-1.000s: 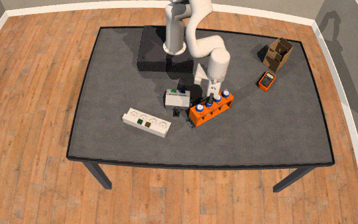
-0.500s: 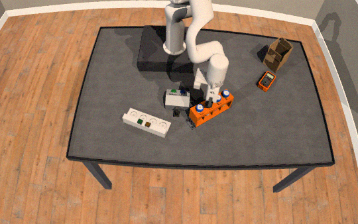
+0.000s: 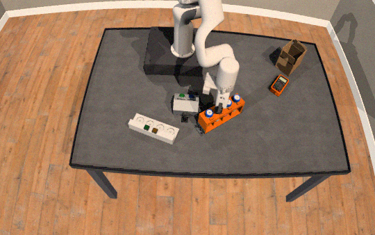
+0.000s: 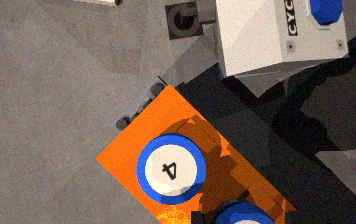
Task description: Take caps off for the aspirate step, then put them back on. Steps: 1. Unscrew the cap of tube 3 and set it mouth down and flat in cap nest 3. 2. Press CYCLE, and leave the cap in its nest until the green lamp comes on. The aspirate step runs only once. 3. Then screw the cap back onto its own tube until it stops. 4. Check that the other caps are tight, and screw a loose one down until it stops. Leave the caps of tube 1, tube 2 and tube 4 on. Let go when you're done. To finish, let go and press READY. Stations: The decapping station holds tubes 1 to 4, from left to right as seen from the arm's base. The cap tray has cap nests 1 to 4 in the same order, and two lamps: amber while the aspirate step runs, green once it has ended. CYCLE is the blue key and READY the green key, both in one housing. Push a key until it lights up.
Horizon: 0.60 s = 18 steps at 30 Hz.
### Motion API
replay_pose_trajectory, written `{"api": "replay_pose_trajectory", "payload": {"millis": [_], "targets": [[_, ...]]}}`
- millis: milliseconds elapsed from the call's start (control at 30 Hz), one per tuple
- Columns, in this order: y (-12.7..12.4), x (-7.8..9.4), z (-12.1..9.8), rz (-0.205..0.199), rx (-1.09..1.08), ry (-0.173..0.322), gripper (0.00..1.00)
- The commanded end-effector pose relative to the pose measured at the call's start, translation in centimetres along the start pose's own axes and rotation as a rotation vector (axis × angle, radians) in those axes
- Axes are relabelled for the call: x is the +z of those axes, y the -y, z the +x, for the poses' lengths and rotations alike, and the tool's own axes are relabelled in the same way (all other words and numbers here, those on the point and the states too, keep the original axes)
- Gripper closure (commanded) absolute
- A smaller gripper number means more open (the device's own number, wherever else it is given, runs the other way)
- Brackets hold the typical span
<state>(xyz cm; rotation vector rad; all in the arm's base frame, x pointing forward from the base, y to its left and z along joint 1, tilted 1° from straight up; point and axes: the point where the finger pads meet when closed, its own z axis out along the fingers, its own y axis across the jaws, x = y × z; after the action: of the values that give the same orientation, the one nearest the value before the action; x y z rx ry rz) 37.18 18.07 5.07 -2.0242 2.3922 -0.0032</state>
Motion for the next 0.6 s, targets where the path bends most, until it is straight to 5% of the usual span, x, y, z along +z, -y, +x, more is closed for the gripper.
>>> {"api": "replay_pose_trajectory", "payload": {"millis": [0,433,467,567], "targets": [[0.1,0.06,-0.07,0.006,0.0,-0.002,0.54],[0.1,0.47,-0.07,0.006,0.0,-0.002,0.54],[0.1,0.47,-0.07,0.006,0.0,-0.002,1.0],[0.1,0.47,-0.07,0.006,0.0,-0.002,1.0]]}}
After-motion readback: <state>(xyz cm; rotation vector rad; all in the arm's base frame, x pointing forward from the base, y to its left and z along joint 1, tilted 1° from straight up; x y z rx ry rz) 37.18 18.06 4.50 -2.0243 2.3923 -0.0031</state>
